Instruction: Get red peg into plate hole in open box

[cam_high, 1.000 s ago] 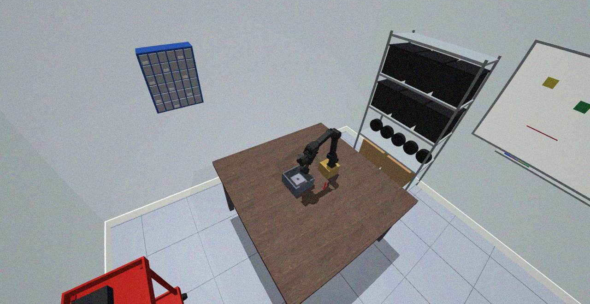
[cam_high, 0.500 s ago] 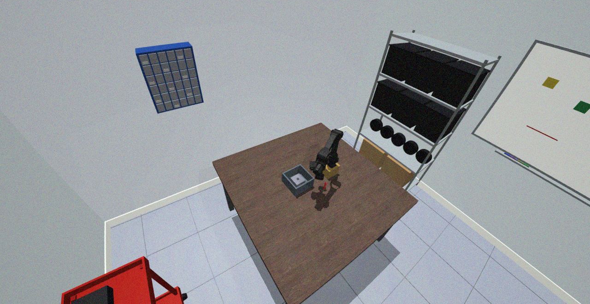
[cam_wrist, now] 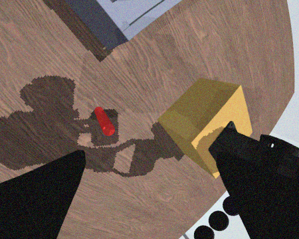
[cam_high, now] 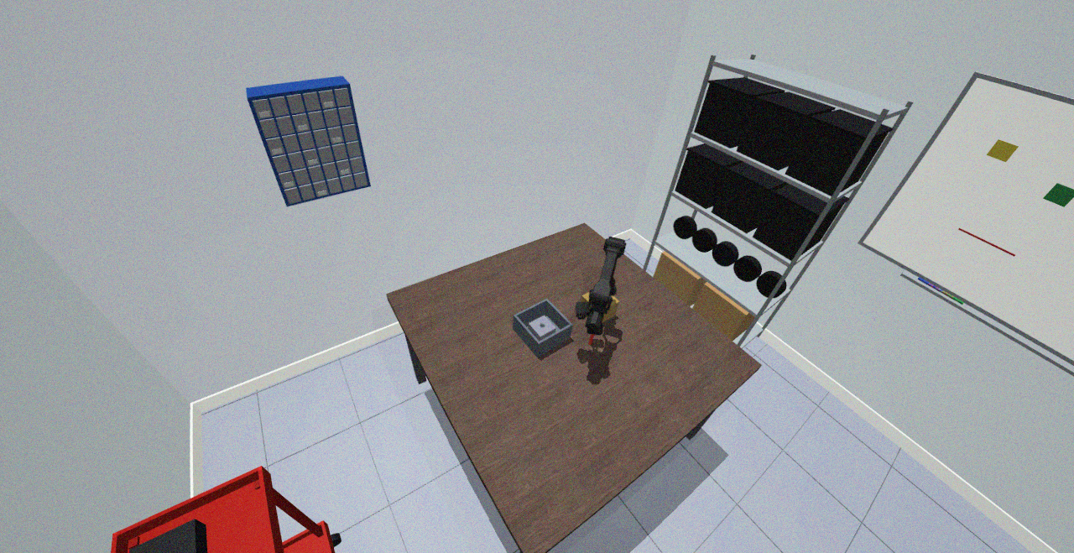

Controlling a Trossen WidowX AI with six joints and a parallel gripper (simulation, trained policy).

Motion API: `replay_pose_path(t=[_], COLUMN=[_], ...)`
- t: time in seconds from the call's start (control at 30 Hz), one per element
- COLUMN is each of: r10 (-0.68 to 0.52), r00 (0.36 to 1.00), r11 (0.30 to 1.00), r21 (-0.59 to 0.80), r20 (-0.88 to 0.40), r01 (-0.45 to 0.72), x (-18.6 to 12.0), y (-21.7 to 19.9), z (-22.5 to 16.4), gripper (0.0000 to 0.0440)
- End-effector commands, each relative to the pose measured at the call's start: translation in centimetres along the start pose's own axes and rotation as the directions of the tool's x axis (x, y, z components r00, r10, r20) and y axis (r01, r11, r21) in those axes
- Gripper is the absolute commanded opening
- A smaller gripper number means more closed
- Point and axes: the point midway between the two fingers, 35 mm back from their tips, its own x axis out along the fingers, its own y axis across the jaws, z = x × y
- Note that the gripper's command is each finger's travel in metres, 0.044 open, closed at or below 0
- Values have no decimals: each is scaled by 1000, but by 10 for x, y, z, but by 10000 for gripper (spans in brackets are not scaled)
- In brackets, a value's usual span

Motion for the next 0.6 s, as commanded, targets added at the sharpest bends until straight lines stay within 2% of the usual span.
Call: replay_pose_path(t=[0.0, 0.57], r10=[-13, 47], r00=[1000, 999], r11=[1000, 998], r21=[-12, -38], r20=[-7, 7], r01=[13, -47], x=[13, 75], y=[5, 39], z=[-6, -8], gripper=[440, 440])
